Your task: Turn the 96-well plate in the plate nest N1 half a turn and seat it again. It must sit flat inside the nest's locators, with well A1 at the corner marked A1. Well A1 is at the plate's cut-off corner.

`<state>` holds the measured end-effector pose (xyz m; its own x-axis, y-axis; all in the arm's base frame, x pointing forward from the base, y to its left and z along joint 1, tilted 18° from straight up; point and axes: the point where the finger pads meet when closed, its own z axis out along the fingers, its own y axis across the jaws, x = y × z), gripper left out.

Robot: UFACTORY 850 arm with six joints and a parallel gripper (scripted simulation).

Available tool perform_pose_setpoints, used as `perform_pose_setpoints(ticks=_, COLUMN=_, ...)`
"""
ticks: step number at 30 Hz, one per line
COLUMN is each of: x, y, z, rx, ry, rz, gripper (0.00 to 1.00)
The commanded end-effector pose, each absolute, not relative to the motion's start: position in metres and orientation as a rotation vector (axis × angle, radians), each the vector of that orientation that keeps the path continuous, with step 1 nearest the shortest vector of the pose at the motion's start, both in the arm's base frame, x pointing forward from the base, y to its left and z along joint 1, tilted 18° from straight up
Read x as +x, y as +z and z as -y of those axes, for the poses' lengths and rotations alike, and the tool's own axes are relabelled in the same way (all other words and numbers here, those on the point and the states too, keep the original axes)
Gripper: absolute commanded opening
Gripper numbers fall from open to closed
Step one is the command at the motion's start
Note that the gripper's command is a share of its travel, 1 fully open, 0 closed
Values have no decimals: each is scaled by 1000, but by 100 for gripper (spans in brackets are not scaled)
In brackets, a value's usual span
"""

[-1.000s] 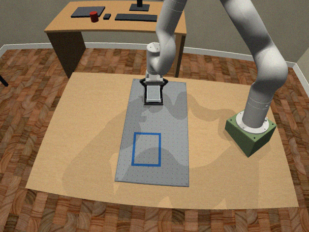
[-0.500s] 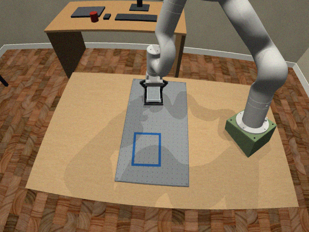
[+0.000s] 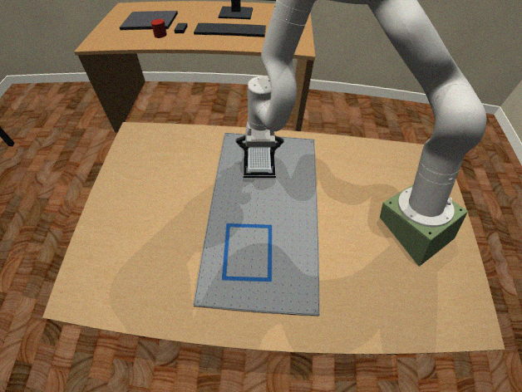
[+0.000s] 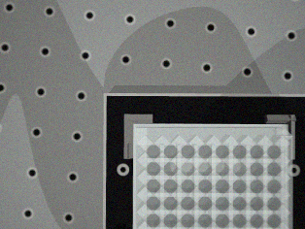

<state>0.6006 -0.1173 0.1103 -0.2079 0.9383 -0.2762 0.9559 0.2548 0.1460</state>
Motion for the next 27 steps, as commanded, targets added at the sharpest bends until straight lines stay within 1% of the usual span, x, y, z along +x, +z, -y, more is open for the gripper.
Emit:
perform_pose_setpoints(ticks=1, x=602, y=109, z=118, rx=1745, ry=-79, rz=-2223, gripper=100)
perform_pose_setpoints(ticks=27, x=604, y=97, z=121, rx=1745, ry=-79, rz=-2223, gripper=100)
